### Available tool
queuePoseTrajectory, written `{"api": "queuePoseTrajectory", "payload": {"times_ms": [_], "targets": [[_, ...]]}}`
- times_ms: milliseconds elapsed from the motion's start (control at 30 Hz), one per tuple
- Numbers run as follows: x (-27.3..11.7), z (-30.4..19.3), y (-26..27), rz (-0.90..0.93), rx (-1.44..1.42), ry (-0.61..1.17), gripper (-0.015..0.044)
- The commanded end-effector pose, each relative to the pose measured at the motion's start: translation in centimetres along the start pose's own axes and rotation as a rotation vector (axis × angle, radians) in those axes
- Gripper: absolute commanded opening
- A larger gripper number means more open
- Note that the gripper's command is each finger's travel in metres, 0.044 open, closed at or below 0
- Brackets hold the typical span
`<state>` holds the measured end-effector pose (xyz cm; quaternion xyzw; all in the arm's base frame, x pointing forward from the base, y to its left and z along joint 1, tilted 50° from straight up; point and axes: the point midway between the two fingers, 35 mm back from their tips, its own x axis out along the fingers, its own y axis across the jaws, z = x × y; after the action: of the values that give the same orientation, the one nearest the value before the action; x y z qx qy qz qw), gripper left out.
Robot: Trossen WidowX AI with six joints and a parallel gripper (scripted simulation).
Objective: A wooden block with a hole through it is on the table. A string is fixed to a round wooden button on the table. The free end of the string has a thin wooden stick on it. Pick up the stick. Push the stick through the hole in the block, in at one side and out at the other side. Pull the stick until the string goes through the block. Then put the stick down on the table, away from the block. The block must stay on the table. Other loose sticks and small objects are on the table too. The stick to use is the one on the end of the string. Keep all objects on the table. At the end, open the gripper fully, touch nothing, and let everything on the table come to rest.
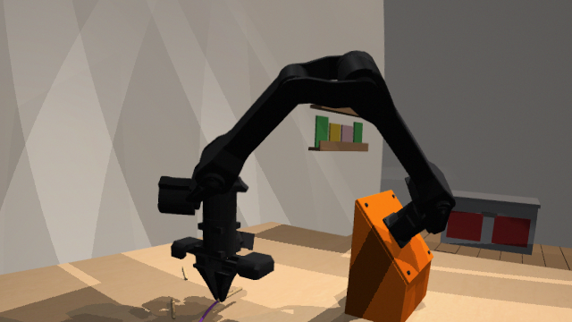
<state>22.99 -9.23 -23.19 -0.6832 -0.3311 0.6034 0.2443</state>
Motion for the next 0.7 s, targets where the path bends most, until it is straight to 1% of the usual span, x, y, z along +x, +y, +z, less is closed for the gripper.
{"api": "queuePoseTrajectory", "payload": {"times_ms": [0,667], "targets": [[-0.6,-0.1,0.2,0.006,-0.008,0.000,0.0000],[-3.2,0.0,0.1,0.006,-0.008,-0.001,0.0000]]}}
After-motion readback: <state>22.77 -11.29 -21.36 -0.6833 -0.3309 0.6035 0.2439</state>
